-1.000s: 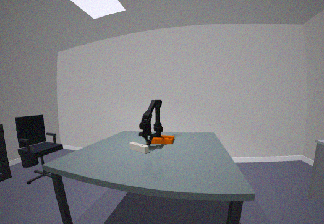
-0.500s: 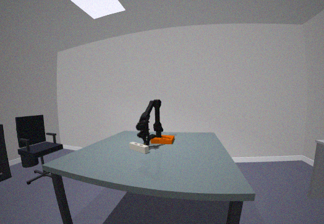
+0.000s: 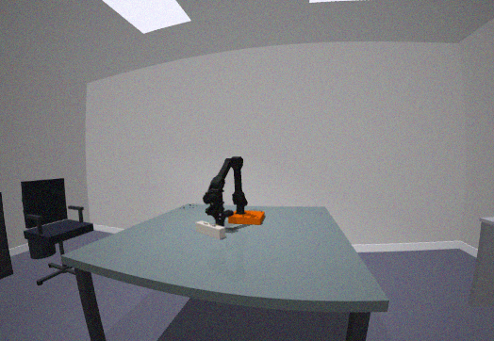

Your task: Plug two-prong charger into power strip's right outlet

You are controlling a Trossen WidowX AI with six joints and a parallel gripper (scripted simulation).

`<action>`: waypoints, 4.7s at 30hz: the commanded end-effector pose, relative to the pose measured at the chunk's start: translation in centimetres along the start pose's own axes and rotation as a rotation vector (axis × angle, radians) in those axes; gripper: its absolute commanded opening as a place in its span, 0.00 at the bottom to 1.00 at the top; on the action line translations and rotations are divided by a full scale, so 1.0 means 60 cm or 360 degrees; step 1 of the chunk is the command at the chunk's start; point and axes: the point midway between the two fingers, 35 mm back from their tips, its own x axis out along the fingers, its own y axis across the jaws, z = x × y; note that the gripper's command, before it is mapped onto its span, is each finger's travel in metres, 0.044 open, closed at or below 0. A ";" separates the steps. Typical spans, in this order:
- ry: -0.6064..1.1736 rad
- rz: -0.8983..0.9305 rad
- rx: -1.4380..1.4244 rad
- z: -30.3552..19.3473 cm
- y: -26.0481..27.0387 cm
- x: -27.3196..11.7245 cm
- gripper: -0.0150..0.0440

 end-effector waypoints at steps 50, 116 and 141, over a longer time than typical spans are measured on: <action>0.0010 0.0010 0.0080 0.061 -0.011 0.005 0.25; 0.0009 0.0010 0.0080 0.073 -0.011 0.003 0.25; 0.0009 0.0010 0.0080 0.075 -0.011 0.003 0.25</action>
